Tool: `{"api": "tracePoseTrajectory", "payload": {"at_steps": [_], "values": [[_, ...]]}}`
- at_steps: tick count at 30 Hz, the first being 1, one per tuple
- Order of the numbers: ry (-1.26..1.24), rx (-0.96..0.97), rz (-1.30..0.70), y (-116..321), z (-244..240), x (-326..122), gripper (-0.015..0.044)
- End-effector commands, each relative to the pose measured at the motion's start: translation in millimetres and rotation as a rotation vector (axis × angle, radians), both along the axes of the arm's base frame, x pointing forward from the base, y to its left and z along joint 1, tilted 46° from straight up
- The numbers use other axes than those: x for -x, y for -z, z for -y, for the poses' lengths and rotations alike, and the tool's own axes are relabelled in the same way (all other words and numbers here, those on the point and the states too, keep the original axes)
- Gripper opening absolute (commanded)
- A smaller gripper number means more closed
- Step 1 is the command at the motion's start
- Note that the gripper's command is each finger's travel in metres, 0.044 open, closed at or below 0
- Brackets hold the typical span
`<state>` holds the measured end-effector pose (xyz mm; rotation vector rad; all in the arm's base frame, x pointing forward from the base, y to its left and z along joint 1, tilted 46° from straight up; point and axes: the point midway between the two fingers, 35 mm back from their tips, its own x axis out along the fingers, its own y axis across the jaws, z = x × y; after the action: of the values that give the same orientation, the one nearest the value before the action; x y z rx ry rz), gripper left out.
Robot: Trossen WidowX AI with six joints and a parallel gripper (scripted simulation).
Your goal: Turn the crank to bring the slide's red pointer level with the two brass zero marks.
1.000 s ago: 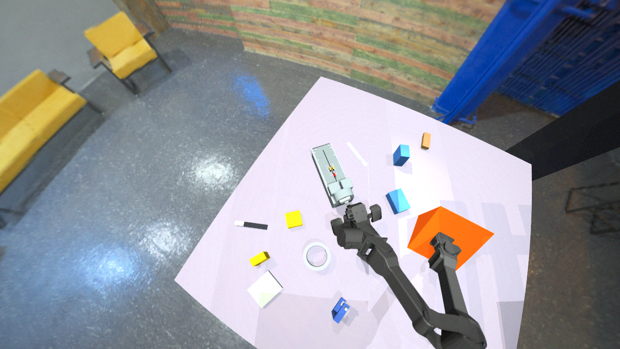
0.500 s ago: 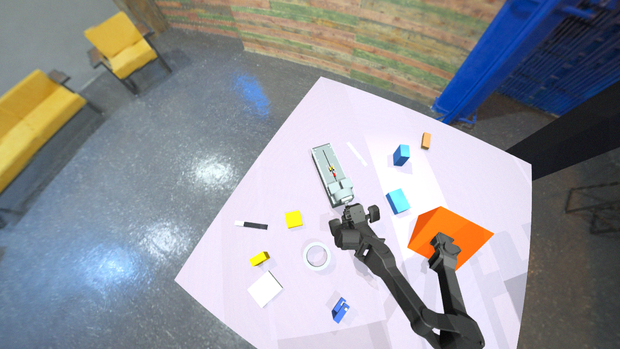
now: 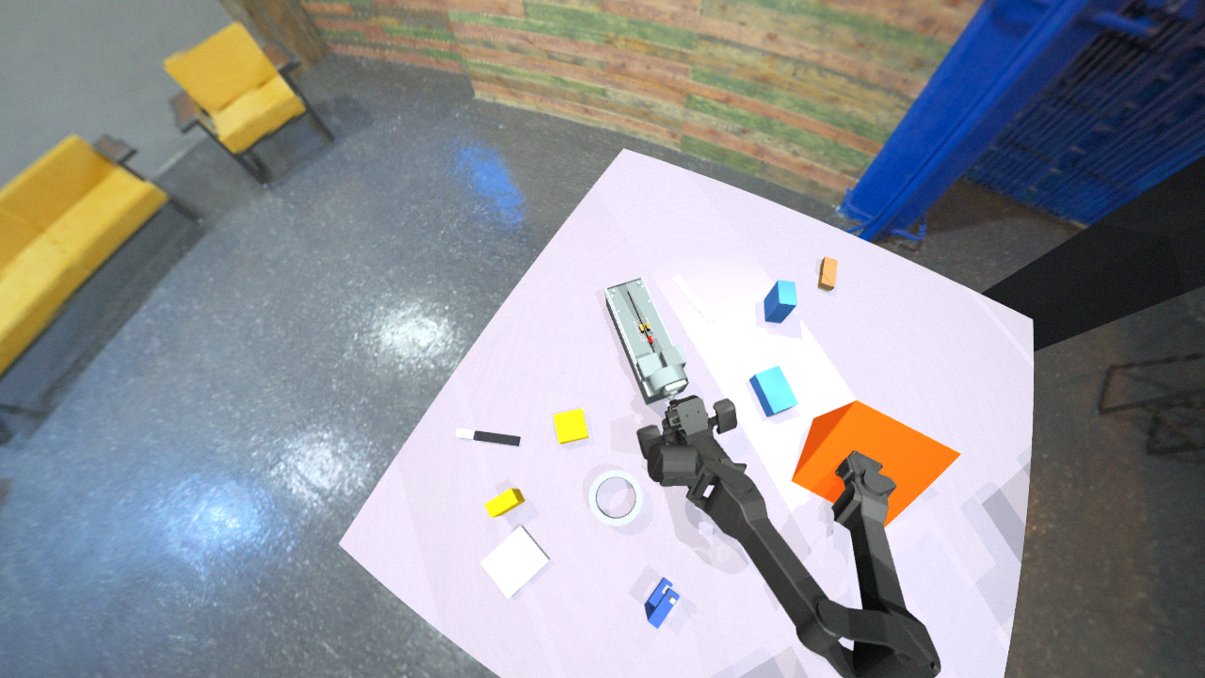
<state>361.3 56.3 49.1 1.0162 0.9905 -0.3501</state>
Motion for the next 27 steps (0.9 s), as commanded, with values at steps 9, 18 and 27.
{"api": "tracePoseTrajectory", "payload": {"at_steps": [9,18,27], "values": [[-0.008,-0.008,0.02,-6.5,-4.9,-6.6,0.0],[-0.008,-0.008,0.02,-7.4,-5.2,-7.3,0.0],[-0.008,-0.008,0.02,-8.4,-5.4,-7.9,0.0]]}}
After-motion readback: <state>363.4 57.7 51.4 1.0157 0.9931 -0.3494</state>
